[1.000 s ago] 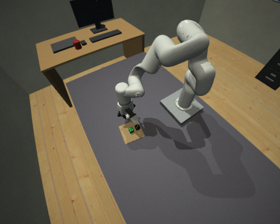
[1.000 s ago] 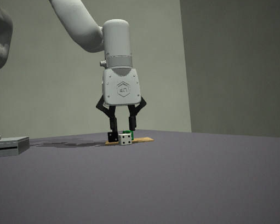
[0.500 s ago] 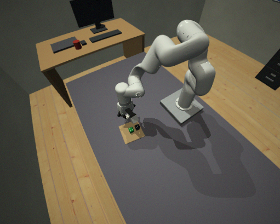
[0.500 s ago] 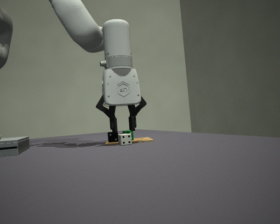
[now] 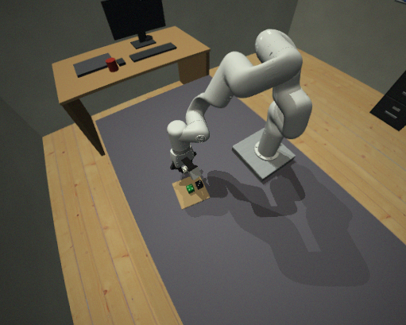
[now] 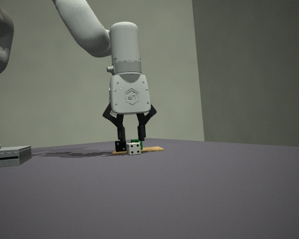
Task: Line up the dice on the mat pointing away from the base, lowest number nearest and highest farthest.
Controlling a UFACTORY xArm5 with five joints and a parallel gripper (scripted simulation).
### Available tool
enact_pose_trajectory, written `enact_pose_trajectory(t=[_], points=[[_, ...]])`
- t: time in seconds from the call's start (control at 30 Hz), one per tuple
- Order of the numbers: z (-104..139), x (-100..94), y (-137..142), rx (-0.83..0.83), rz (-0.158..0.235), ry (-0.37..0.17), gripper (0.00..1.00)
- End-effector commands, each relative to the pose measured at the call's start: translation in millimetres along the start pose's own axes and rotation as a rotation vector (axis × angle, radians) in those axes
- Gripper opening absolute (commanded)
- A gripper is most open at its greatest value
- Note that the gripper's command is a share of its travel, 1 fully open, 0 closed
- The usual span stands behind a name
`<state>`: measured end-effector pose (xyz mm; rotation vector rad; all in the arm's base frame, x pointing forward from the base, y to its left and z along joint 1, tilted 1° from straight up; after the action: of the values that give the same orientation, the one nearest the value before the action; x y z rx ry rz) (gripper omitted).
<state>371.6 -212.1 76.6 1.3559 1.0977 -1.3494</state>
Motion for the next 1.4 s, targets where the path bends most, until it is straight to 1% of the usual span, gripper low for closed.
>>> enact_pose_trajectory(t=[0.0,0.3,0.5,1.37], points=[[0.1,6.4,0.9,0.0,0.003,-0.001,0.47],[0.0,24.1,1.0,0.0,0.003,-0.001,0.47],[0.0,28.3,1.0,0.0,0.003,-0.001,0.47],[0.0,29.5,1.0,0.0,0.003,-0.001,0.47]])
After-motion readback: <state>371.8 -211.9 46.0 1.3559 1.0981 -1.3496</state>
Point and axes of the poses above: the point where the finger pads meet when closed, its own x axis out along the fingers, its own y axis across the jaws, z = x × y, the point moved 6 cm from there along -x, back along the fingers, and after that the axes turned 6 degrees about x, right-handed, at the moved point
